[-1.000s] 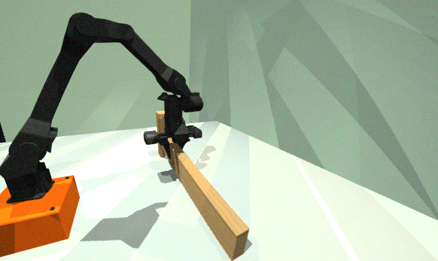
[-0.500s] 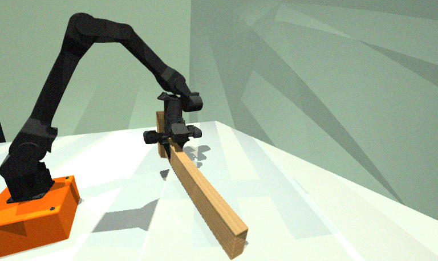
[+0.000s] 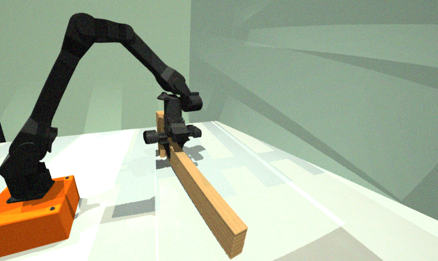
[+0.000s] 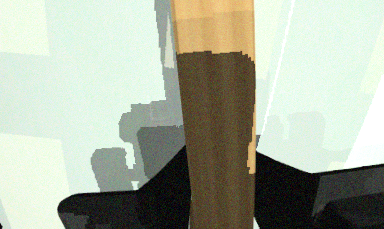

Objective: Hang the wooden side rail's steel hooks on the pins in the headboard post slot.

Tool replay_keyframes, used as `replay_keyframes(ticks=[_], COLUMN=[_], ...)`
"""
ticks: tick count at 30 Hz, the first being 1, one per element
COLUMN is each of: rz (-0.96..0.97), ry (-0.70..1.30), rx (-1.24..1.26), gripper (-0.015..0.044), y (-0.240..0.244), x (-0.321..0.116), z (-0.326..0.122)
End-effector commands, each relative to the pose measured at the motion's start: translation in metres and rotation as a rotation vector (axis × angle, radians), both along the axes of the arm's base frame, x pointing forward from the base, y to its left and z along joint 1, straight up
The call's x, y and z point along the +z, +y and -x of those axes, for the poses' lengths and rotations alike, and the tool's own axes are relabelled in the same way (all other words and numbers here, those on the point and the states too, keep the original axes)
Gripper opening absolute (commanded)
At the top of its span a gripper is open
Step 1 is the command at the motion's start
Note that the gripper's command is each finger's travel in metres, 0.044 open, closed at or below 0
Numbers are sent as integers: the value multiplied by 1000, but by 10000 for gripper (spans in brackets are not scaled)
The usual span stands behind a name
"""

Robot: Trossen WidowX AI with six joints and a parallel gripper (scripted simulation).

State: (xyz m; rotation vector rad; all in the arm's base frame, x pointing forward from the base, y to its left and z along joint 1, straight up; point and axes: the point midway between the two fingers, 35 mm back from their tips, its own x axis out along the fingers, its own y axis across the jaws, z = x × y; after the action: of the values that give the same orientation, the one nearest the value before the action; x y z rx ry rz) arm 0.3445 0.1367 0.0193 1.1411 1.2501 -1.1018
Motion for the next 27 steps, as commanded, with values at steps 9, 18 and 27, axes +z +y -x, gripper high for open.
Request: replay_keyframes(ticks=[9,18,27], rz=[-3,-3,-3], ry=[-8,-8,-8], rx=[-3,-3,-3], gripper=[0,0,0], y=[2,3,4], x=[0,0,1], z=[-1,0,0])
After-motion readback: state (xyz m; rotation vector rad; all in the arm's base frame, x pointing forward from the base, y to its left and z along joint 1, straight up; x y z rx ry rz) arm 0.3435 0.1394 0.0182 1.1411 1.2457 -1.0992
